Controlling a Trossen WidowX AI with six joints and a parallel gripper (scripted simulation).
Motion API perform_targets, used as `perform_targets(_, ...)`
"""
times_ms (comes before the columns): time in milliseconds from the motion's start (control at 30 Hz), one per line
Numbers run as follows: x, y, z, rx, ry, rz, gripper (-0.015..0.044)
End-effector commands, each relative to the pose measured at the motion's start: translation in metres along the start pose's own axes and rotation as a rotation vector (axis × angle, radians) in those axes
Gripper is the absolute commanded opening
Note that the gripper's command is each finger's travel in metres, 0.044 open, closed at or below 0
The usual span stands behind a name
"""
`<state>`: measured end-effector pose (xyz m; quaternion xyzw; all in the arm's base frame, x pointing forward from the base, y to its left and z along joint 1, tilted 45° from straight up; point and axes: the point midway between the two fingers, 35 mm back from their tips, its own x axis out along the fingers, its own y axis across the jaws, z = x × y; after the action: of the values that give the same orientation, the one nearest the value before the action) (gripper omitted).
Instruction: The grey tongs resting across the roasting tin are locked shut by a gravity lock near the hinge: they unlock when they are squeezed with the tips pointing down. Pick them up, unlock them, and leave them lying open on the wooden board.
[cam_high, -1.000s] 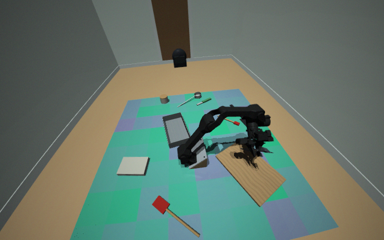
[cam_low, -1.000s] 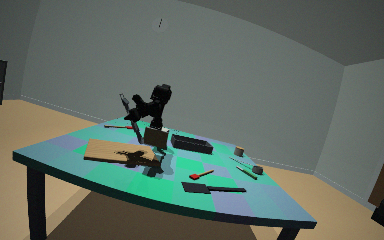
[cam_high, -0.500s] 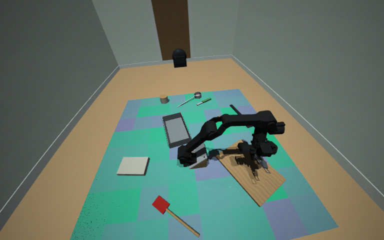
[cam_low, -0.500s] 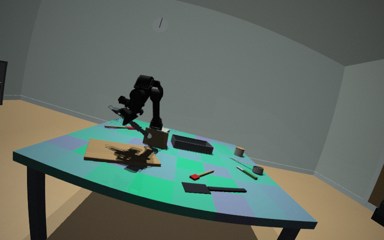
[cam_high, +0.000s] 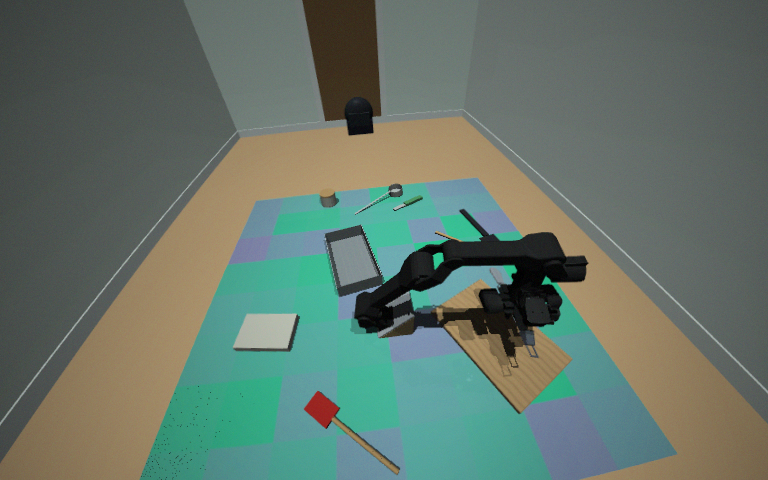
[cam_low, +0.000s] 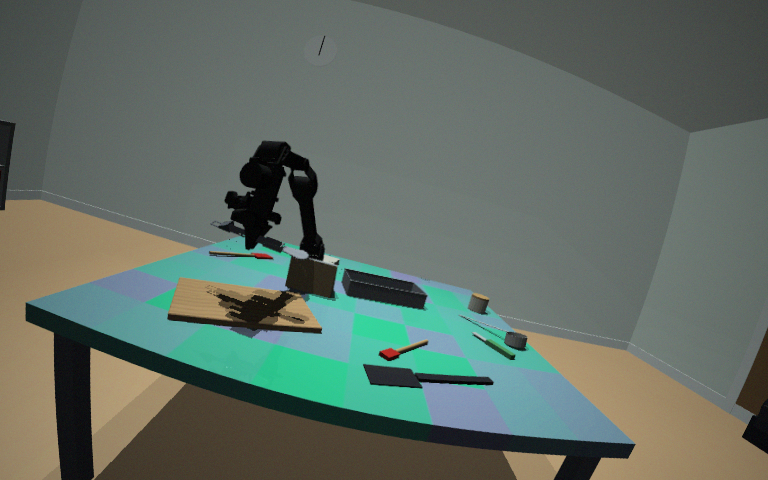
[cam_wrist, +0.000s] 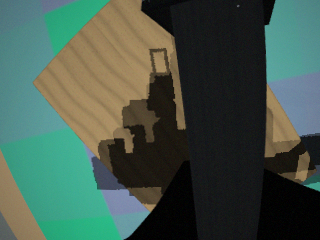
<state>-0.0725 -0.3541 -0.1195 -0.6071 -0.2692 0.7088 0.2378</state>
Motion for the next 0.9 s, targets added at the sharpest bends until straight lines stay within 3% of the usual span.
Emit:
perform_targets(0, -0.007, 0.001, 0.000, -0.001, 0.006, 0.021, -0.0150)
perform_targets(867, 0.032, 0.006, 0.000, -0.003, 0.029, 0.008, -0.0150)
